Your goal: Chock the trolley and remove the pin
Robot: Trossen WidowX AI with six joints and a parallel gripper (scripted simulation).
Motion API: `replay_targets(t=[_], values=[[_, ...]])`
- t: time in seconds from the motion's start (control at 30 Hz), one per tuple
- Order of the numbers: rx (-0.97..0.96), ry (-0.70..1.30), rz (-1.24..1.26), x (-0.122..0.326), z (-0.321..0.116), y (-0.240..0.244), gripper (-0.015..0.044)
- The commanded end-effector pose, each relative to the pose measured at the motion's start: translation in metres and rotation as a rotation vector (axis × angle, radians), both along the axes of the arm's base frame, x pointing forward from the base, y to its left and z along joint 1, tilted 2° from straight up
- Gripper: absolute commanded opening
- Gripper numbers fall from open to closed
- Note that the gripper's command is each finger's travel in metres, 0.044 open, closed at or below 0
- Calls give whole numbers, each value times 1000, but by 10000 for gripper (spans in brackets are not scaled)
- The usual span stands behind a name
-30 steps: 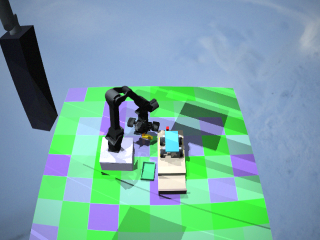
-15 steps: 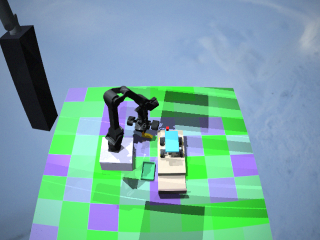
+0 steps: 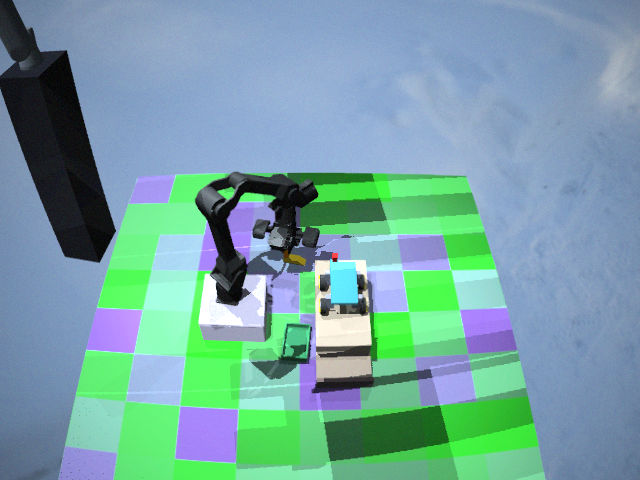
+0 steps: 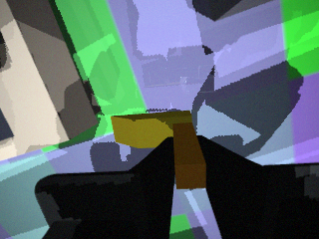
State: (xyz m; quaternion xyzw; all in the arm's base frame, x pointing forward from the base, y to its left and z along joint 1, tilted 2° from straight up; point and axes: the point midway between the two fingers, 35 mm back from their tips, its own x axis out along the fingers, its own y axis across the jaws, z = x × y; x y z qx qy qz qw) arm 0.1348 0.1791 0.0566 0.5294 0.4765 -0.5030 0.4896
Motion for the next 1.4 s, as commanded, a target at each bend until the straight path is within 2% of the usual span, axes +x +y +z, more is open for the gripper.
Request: replay_targets(t=[0.0, 0.57, 0.8, 1.37], values=[[3, 1, 2, -1, 14, 0, 0], [3, 1, 2, -4, 75, 0, 0], [3, 1, 7, -4, 79, 0, 0], [-17, -5, 554, -4, 79, 0, 0]])
